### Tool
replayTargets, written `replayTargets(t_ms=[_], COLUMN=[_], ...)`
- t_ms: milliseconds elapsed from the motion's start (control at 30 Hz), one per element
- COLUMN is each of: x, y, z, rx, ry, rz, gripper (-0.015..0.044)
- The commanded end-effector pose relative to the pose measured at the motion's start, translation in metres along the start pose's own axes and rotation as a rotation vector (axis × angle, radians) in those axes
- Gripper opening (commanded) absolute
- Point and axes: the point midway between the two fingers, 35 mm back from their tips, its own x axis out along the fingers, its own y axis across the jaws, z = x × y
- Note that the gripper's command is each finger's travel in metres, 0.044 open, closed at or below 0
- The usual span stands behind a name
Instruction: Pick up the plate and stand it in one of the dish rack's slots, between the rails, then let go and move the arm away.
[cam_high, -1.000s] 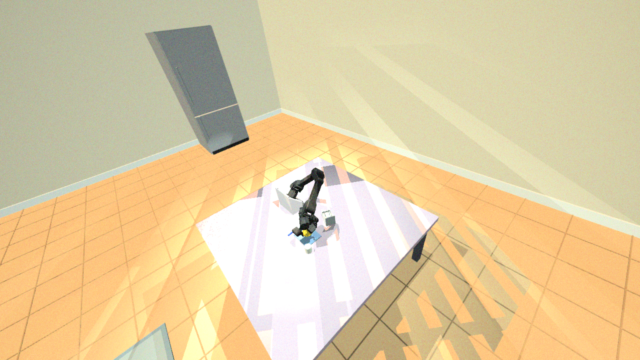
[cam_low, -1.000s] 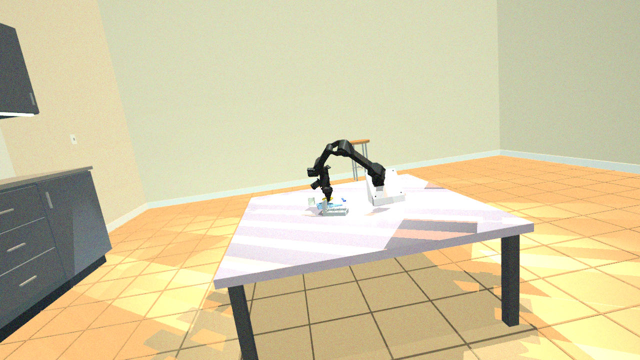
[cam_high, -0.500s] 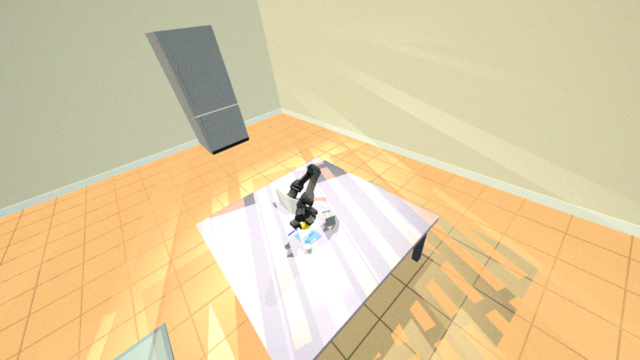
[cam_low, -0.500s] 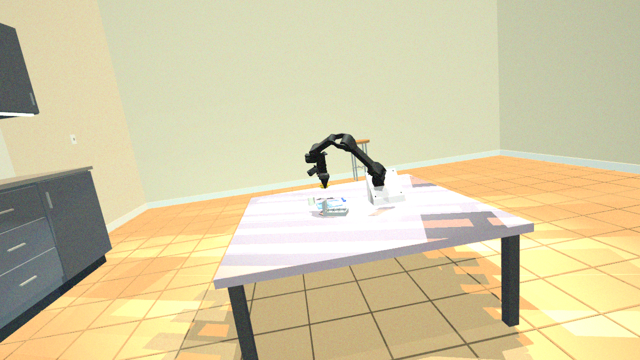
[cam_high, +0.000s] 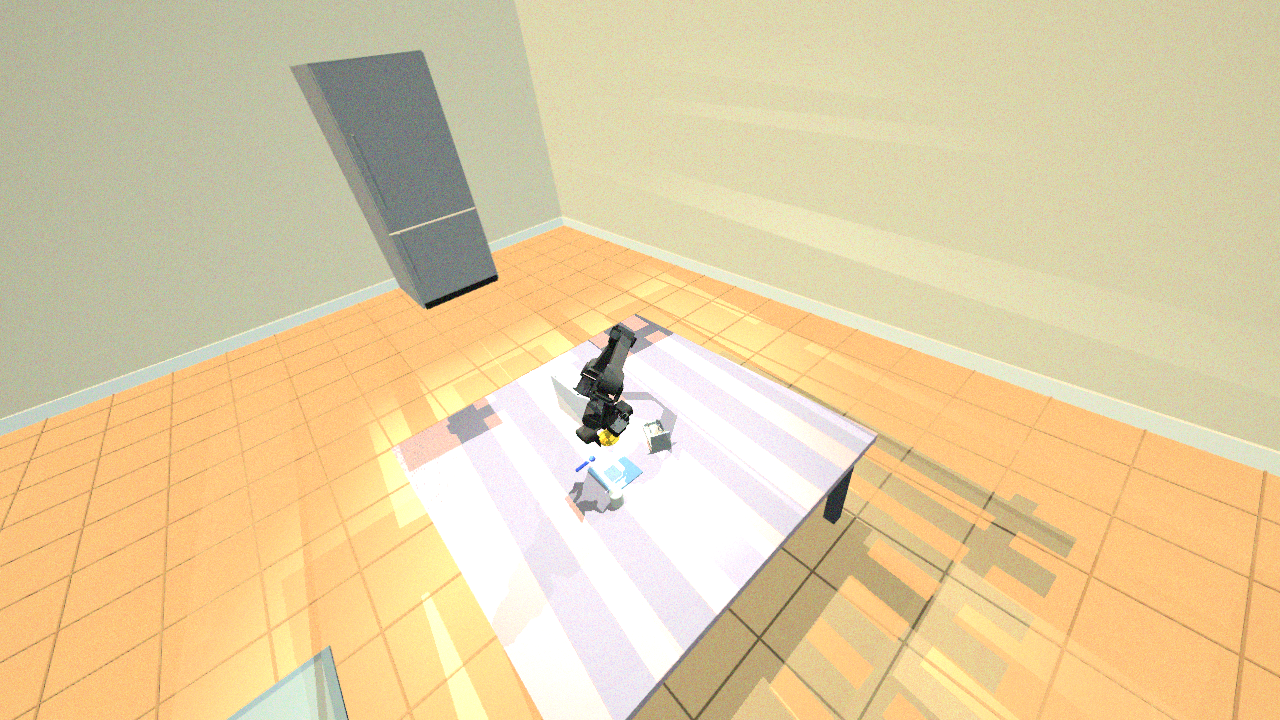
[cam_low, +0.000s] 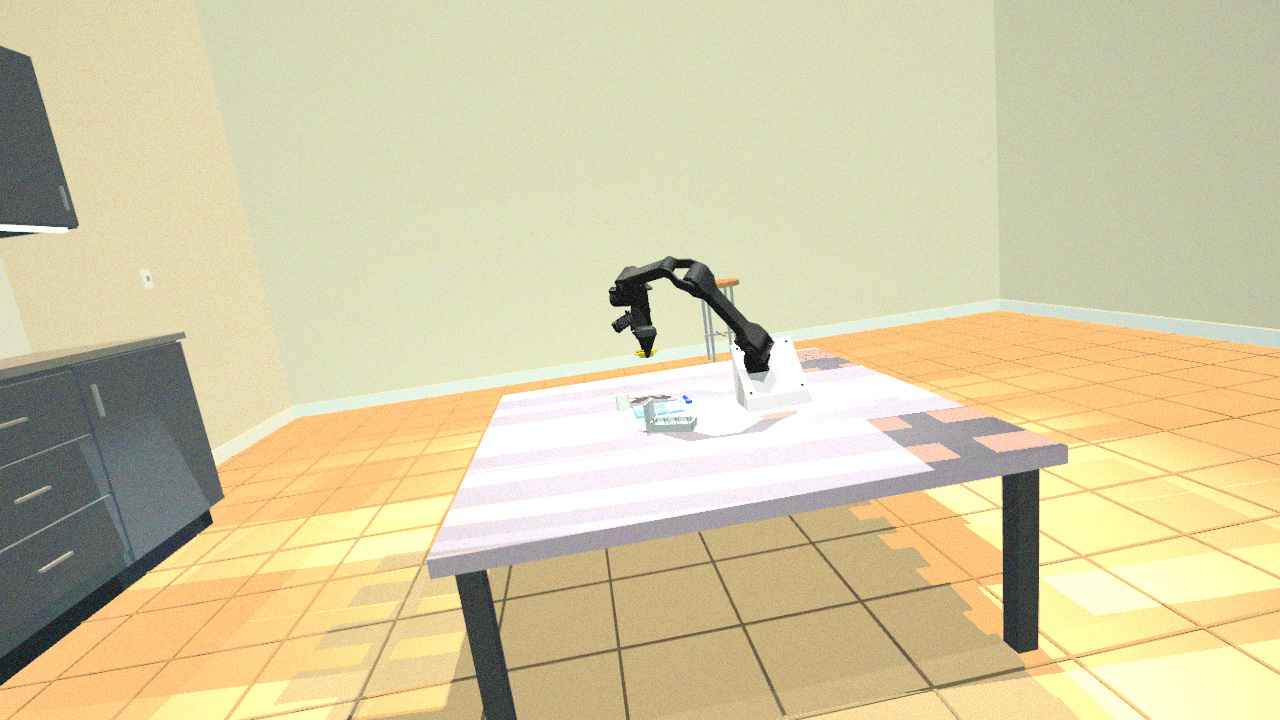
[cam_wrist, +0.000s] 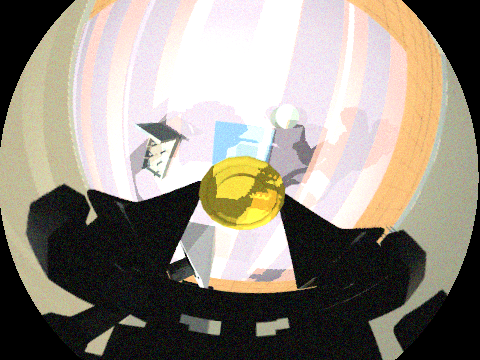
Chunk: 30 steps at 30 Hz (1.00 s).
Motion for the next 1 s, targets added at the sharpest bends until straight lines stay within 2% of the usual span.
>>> replayTargets(t_ms=[0, 967], x=[-0.005, -0.019], y=[0.007, 0.143], z=[0.001, -0.031], rx=[0.041, 1.042], ry=[0.002, -0.010], rz=[-0.006, -0.019], gripper=[0.0000, 0.0000])
